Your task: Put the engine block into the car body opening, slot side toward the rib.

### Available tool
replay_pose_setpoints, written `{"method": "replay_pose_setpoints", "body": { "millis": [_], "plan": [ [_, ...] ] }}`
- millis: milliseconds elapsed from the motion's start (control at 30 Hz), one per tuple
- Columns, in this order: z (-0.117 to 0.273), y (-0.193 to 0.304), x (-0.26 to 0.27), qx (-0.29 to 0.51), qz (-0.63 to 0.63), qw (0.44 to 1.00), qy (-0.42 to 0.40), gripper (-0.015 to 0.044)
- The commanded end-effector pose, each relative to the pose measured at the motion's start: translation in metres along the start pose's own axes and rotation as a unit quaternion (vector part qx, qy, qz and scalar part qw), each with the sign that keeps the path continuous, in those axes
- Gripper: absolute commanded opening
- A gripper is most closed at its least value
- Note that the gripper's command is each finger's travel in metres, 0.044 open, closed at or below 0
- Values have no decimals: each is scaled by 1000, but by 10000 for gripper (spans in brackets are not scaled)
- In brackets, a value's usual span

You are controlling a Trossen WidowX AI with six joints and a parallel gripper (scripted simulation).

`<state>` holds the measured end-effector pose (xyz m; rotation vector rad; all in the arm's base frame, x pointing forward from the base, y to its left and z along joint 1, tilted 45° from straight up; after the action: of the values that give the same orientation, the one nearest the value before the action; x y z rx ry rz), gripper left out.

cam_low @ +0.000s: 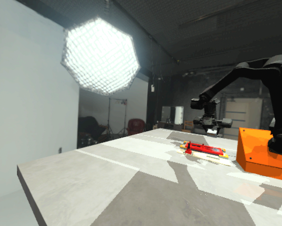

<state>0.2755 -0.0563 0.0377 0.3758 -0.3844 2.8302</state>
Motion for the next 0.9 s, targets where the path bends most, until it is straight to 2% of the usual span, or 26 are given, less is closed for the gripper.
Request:
{"method": "replay_pose_setpoints", "body": {
  "millis": [0,300,567,733,867],
  "plan": [
    [0,-14,5,70,-4,997,19,0],
    [-6,-42,11,206,-7,977,56,0],
    [-8,-45,11,215,-7,975,58,0],
    [-21,-59,13,255,-7,965,66,0],
    [-28,-62,14,257,-7,964,67,0]
  ]
}}
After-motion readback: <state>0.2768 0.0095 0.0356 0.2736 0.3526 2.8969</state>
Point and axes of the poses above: the point midway between the two fingers, 35 mm back from their tips, its own z axis back along the fingers, its own x axis across the jaws, y = z × x, the point moved 7 cm from there along z, back along the fingers, and after that the axes turned 12 degrees about -z, right-handed, at the moved point
